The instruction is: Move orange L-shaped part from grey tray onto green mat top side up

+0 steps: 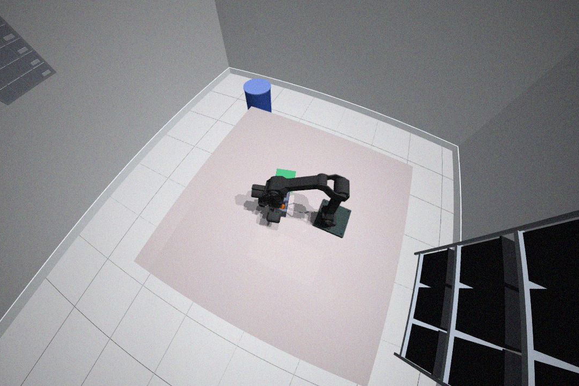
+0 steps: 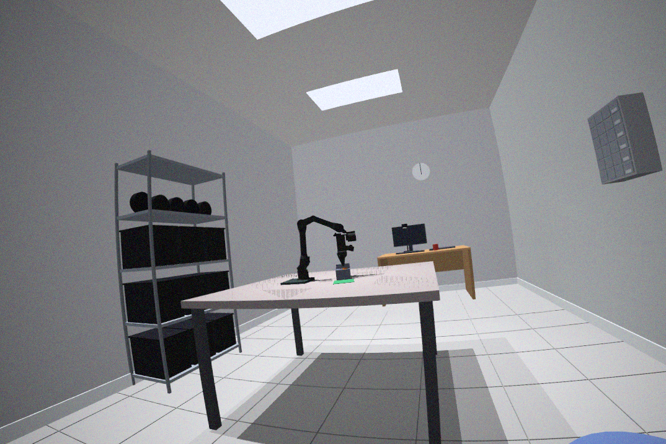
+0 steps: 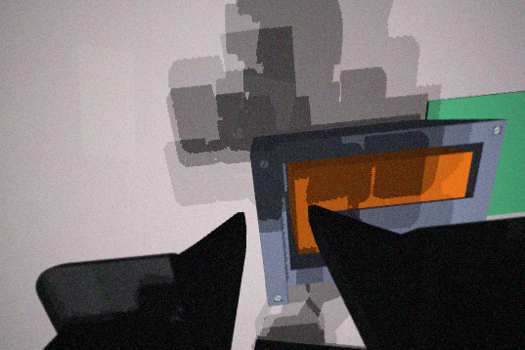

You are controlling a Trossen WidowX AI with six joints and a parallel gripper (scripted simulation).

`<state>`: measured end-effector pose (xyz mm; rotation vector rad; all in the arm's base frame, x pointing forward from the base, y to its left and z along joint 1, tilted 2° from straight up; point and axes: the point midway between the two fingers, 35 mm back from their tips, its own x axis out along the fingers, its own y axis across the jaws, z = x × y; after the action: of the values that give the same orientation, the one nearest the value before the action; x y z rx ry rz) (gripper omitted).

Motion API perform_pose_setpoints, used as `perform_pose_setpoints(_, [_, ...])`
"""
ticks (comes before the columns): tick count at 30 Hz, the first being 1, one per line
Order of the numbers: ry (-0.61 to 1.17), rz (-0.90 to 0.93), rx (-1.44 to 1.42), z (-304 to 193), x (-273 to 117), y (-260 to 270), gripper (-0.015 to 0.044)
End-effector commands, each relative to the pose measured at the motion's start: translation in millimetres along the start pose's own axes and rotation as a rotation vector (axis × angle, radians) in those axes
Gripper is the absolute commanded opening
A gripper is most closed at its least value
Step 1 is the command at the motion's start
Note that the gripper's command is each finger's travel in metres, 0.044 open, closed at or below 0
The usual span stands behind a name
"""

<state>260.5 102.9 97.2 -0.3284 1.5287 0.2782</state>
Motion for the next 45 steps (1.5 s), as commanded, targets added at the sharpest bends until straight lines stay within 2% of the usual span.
perform_pose_setpoints(1, [0.0, 0.003, -0.003, -1.0, 4.6, 0.4, 0.018])
perform_pose_setpoints(26, [0.0, 0.003, -0.003, -1.0, 39.7, 0.5, 0.018])
perform_pose_setpoints(45, [0.0, 0.003, -0.003, -1.1, 40.8, 0.5, 0.018])
